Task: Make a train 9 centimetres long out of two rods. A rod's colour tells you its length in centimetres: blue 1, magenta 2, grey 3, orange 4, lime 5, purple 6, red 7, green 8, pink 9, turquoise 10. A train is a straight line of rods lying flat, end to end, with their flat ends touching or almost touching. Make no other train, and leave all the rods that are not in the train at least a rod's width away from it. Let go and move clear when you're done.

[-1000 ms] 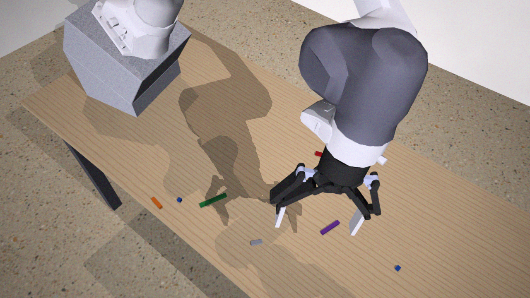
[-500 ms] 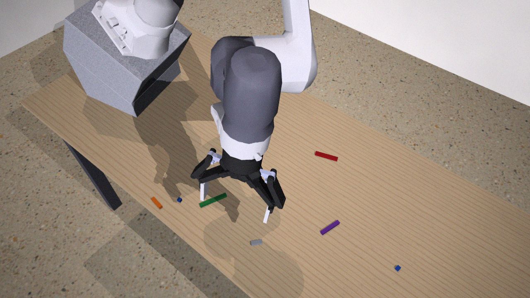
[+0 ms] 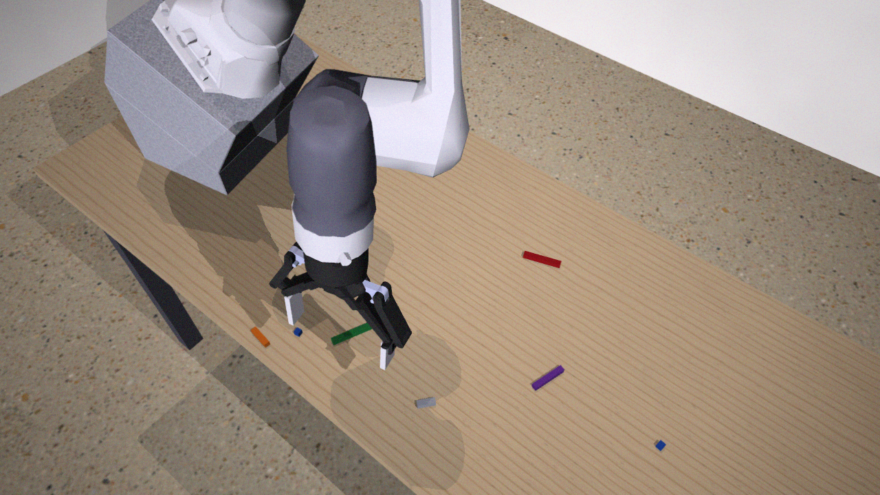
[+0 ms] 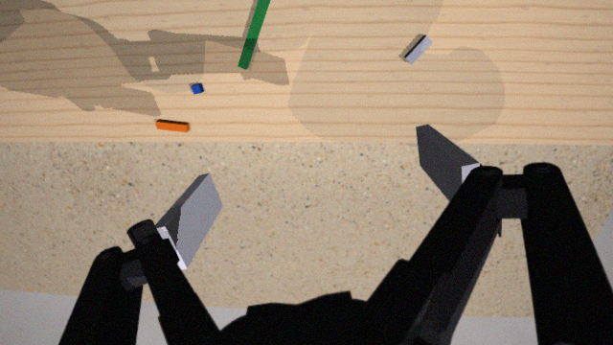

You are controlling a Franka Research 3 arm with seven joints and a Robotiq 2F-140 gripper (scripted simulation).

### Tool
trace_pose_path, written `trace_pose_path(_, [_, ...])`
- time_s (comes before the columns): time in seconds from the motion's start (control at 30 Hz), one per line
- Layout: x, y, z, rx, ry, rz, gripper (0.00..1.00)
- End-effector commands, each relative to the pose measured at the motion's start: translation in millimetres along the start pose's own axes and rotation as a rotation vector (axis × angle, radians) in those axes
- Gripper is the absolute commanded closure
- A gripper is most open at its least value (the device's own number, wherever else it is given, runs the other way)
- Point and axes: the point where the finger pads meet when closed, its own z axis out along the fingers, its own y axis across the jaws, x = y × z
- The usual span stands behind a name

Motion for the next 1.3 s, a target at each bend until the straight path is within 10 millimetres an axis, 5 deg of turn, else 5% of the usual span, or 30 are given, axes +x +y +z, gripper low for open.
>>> trace_pose_path(0.0, [-4.3, 3.4, -0.6, -0.026, -0.01, -0.07, 0.0])
trace_pose_path(0.03, [-3.1, -23.7, 12.3, -0.028, 0.001, -0.036, 0.0])
trace_pose_path(0.27, [-3.1, -23.7, 12.3, -0.028, 0.001, -0.036, 0.0])
trace_pose_path(0.3, [-2.3, -45.8, 23.2, -0.03, 0.011, -0.008, 0.0])
trace_pose_path(0.6, [-2.3, -45.8, 23.2, -0.03, 0.011, -0.008, 0.0])
trace_pose_path(0.63, [-1.2, -67.2, 33.6, -0.03, 0.021, 0.019, 0.0])
trace_pose_path(1.27, [-1.2, -67.2, 33.6, -0.03, 0.021, 0.019, 0.0])
